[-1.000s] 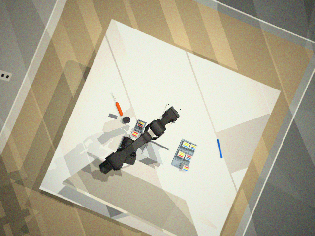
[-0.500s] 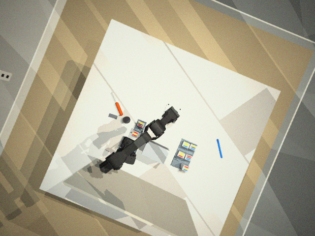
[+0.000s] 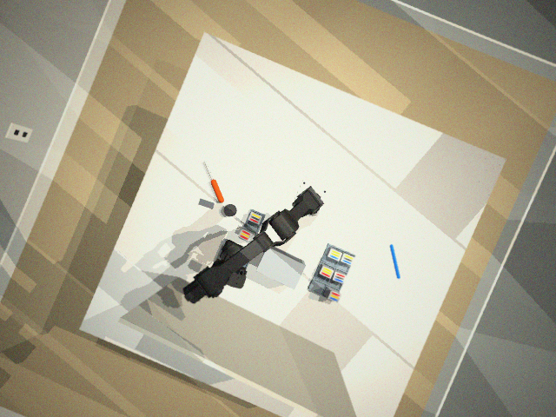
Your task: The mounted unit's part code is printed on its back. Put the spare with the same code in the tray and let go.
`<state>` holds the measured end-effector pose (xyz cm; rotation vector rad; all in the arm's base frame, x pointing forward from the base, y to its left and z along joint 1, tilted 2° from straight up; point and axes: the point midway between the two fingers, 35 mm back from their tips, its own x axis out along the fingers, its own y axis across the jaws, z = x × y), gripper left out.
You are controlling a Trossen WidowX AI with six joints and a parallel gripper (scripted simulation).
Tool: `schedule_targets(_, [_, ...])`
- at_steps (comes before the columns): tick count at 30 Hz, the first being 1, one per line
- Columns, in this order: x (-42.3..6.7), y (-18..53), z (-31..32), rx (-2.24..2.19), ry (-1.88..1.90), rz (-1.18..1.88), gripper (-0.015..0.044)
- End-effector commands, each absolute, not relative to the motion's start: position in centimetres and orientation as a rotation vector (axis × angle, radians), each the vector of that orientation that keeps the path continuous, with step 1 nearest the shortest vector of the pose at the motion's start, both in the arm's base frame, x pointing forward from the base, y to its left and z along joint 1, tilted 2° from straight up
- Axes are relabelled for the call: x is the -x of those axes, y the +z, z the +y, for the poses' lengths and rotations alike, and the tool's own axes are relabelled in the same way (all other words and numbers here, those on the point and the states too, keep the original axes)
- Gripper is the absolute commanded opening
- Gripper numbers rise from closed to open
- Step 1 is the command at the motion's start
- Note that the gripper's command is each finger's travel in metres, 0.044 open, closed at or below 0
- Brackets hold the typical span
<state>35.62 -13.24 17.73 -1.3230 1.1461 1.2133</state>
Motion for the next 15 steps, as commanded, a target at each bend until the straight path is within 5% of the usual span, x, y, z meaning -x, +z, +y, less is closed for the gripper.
schedule_targets(1, [-35.64,17.25,-13.20,1.321,1.223,1.142,0.0000])
schedule_targets(15, [-35.83,16.28,-13.27,1.321,1.223,1.142,0.0000])
